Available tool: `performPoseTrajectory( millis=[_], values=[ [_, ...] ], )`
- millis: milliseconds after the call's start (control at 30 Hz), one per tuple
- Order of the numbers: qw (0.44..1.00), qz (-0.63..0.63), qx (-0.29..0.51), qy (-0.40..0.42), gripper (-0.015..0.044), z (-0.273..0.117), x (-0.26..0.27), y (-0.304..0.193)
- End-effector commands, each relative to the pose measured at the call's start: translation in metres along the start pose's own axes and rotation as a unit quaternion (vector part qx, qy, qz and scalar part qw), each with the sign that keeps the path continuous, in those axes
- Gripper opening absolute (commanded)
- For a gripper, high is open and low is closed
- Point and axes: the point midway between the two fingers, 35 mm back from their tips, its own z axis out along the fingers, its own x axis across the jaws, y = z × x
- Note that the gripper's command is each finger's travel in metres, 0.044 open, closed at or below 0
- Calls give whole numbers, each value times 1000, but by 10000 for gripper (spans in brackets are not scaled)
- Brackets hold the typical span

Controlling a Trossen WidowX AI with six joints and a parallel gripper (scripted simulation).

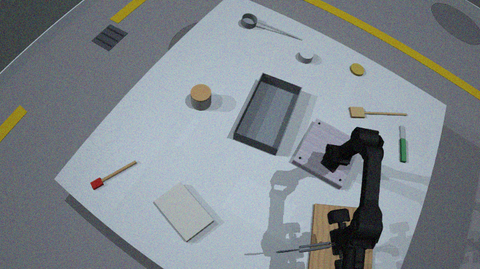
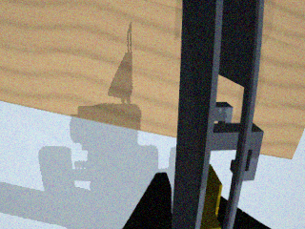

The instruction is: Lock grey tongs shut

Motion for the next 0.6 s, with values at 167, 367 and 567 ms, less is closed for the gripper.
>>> performPoseTrajectory(
  millis=[167,367,567],
  values=[
    [979,-202,2,-3,-150,-3,-10,31],
    [943,-331,1,-3,-150,-3,-13,51],
    [891,-455,1,-3,-150,-3,-16,72]
  ],
)
